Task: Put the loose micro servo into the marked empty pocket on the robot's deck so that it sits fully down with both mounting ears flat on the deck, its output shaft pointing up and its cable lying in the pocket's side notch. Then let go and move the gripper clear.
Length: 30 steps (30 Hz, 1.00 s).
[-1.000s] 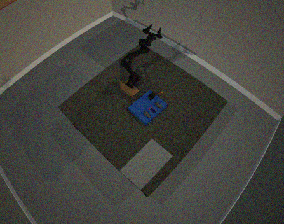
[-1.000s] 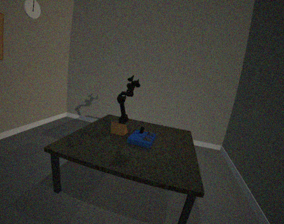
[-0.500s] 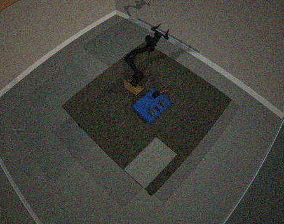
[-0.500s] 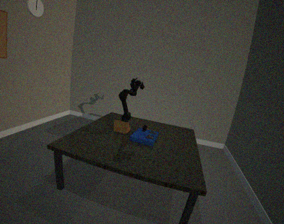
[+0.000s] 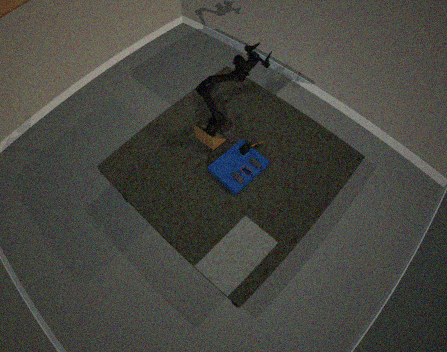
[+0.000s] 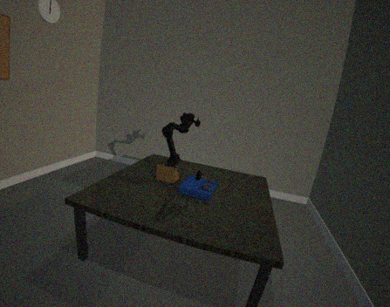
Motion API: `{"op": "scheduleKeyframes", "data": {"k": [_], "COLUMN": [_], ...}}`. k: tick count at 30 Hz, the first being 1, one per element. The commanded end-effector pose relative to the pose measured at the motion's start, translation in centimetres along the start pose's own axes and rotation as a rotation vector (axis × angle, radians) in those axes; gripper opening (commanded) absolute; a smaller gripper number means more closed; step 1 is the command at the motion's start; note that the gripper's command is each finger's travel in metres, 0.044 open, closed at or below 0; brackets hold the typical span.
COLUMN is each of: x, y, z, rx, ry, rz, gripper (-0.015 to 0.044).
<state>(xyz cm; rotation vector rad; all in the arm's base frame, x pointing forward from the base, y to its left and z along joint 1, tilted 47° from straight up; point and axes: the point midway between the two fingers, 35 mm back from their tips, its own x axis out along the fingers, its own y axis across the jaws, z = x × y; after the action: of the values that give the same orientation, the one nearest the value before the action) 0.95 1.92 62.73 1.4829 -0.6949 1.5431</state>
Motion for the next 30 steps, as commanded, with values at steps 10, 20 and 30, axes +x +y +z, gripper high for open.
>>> {"op": "scheduleKeyframes", "data": {"k": [10, 20, 30], "x": [0.2, 0.1, -0.2], "y": [-3.9, -6.4, -8.7], "z": [-4.2, -5.9, -7.2], "rx": [-0.214, -0.304, -0.412], "ry": [0.140, 0.201, 0.265], "rz": [-0.097, -0.158, -0.208], "gripper": [0.0440, 0.0440, 0.0440]}}
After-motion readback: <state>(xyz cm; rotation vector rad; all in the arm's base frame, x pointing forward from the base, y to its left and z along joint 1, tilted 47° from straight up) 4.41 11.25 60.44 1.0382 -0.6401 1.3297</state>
